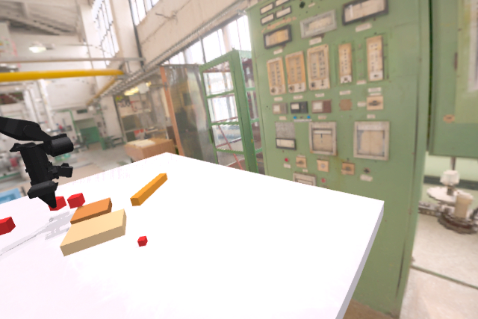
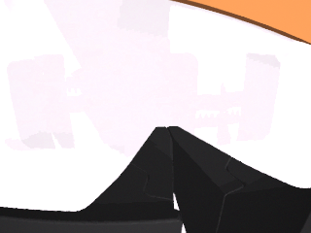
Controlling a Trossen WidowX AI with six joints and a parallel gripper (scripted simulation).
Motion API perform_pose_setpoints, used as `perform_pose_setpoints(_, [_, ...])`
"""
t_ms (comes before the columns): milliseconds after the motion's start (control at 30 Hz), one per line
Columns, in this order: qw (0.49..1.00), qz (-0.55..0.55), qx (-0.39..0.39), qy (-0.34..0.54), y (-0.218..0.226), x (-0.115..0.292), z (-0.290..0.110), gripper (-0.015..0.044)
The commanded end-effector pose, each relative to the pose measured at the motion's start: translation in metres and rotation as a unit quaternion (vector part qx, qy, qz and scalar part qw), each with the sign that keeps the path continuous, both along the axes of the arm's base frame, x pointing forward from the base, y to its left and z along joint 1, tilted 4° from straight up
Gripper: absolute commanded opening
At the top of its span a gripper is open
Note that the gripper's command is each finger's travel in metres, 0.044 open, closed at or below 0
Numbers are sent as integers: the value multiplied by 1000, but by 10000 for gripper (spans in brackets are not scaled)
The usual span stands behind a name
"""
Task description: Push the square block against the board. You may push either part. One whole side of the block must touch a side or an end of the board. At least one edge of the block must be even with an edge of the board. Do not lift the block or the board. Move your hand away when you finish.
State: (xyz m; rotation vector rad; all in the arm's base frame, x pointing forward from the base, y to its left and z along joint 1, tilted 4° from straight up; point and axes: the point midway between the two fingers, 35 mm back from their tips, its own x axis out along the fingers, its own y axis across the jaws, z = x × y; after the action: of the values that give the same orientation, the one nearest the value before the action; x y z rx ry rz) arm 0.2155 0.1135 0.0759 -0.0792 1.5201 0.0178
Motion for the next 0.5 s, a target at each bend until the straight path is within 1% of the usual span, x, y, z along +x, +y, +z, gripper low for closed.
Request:
perform_pose_setpoints(0, [1000, 9, -4, 2, -1, 1, 3, 0])
perform_pose_setpoints(200, [994, 107, -8, 4, 6, 24, 9, 0])
perform_pose_setpoints(467, [973, 232, -10, 6, 15, 57, 12, 0])
